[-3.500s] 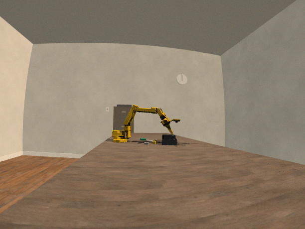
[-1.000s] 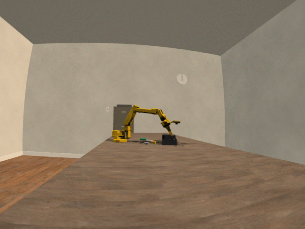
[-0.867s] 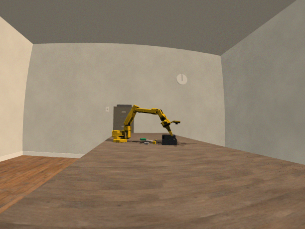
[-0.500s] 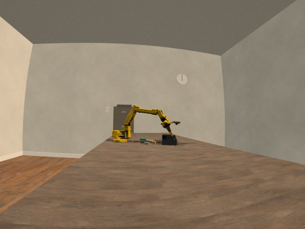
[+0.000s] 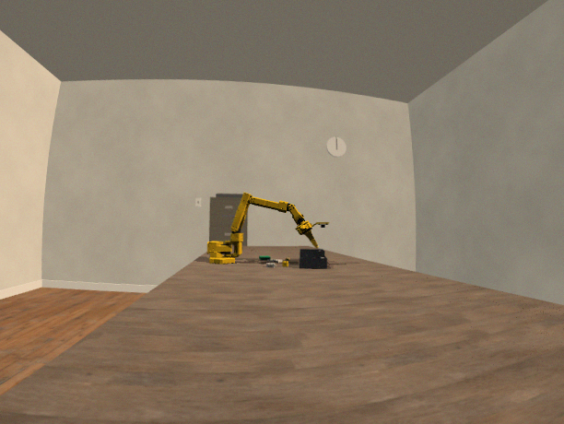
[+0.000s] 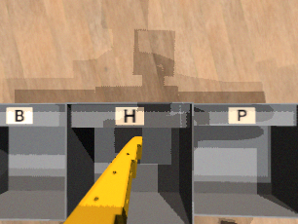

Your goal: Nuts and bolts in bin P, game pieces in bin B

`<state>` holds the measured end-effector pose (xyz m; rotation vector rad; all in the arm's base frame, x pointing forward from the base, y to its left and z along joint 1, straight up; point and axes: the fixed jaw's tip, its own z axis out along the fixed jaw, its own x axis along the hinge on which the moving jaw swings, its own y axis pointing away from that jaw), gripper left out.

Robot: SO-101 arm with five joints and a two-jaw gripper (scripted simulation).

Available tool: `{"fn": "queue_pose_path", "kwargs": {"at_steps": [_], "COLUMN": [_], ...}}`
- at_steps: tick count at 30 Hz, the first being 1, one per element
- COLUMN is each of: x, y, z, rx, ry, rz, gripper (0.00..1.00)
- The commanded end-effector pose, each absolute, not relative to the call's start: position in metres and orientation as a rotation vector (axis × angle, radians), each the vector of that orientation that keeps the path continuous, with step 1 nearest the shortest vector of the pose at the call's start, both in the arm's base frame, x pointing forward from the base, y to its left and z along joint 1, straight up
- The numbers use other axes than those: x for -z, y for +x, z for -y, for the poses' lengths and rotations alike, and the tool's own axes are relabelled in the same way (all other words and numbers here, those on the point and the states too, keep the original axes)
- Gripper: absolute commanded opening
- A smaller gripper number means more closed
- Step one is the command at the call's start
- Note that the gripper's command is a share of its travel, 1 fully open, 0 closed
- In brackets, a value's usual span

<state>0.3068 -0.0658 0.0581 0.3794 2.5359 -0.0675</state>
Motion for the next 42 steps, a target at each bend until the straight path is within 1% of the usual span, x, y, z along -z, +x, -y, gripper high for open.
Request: {"fn": "queue_pose_path", "kwargs": {"at_steps": [1,42], "x": [-0.0788,-0.0814], "y": [0.3143,0.3118], "z": [0.0606,0.0513], "rx": [0.055,0.032], "ry": [0.371,0.37], "rz": [-2.433,-2.424], "gripper": [1.0,1.0]}}
